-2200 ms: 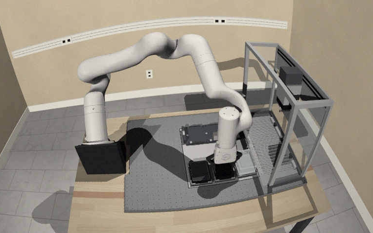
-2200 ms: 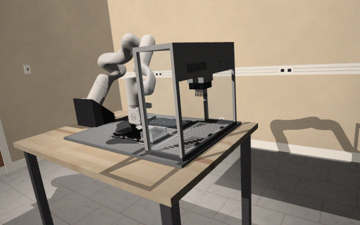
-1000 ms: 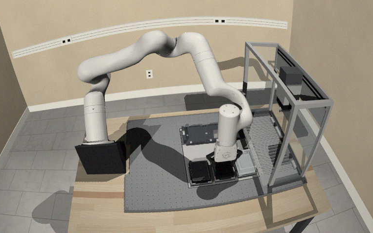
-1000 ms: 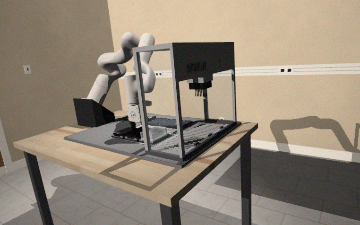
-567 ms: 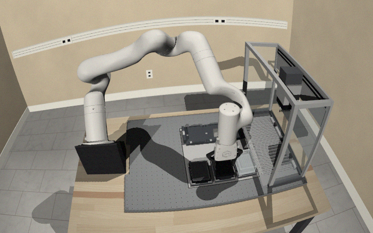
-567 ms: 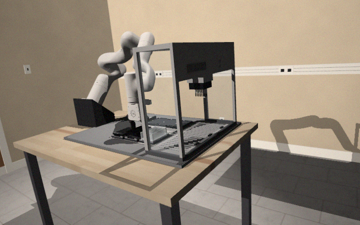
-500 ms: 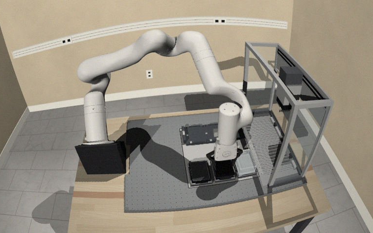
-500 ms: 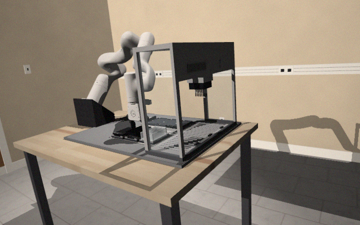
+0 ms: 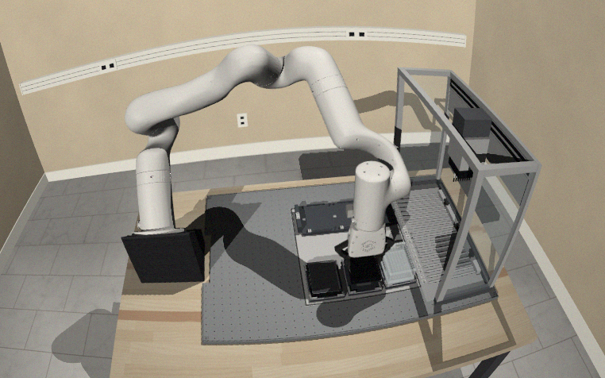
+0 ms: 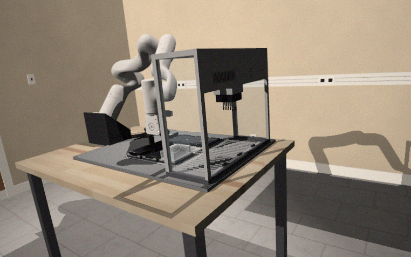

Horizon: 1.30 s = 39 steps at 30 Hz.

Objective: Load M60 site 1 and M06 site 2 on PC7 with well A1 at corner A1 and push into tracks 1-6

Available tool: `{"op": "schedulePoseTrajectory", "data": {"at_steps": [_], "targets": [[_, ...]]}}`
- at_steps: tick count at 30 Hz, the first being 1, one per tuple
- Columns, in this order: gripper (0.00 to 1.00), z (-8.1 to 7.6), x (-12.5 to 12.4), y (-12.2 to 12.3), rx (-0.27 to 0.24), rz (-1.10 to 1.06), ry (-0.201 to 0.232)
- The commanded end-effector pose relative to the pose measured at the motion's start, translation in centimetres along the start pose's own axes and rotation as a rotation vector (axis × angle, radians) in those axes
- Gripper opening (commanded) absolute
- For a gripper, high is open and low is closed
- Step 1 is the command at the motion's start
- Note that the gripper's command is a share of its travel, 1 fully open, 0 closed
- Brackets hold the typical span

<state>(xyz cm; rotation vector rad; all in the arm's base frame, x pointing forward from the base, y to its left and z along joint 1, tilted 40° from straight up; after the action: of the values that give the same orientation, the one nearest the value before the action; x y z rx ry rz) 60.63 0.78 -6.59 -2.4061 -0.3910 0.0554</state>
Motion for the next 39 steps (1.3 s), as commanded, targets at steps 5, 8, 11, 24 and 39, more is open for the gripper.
{"op": "schedulePoseTrajectory", "data": {"at_steps": [5, 8, 11, 24, 39], "targets": [[0.00, -1.3, 0.1, 0.0, -0.001, -0.001, 0.002], [0.00, -1.8, 0.1, 0.0, -0.001, -0.001, 0.002], [0.00, -2.3, 0.1, 0.0, -0.001, -0.001, 0.002], [0.00, -4.1, 0.1, 0.0, -0.001, -0.001, 0.002], [0.00, -6.3, 0.1, 0.0, -0.001, -0.001, 0.002]]}}
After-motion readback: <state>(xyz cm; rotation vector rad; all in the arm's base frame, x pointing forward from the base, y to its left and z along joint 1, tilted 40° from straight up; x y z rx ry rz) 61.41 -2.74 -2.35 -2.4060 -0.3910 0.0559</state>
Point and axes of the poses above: the point where the finger pads meet when closed, its own z axis out along the fingers, its own x axis across the jaws, y = z × x, the point moved 9 cm from there along -z, back along the fingers, and after that the axes turned 8 degrees about -z, right-handed, at the moved point
